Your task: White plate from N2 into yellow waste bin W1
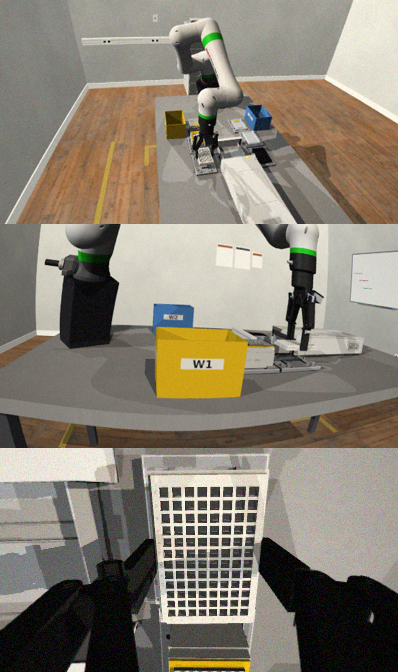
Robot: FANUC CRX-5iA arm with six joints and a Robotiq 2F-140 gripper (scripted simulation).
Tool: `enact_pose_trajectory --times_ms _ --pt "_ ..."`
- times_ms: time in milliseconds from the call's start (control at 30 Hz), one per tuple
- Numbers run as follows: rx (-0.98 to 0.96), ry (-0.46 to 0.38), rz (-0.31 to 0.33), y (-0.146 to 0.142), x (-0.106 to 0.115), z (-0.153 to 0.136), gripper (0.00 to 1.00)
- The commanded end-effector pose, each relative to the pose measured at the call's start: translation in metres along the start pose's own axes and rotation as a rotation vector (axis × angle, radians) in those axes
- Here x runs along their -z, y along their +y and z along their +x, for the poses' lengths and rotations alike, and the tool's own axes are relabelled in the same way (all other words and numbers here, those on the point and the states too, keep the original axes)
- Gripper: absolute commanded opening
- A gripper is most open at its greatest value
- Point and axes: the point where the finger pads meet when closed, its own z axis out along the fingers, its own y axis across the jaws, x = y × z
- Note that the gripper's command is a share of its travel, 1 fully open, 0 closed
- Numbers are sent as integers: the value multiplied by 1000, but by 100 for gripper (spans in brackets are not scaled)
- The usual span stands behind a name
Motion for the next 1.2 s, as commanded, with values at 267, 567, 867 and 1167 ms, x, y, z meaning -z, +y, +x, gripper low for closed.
enact_pose_trajectory --times_ms 267,567,867,1167 --pt "0 2 0 0 12 1 10" --pt "0 2 -1 0 23 1 10" --pt "0 2 -1 0 33 1 10" --pt "0 2 -1 0 43 1 10"
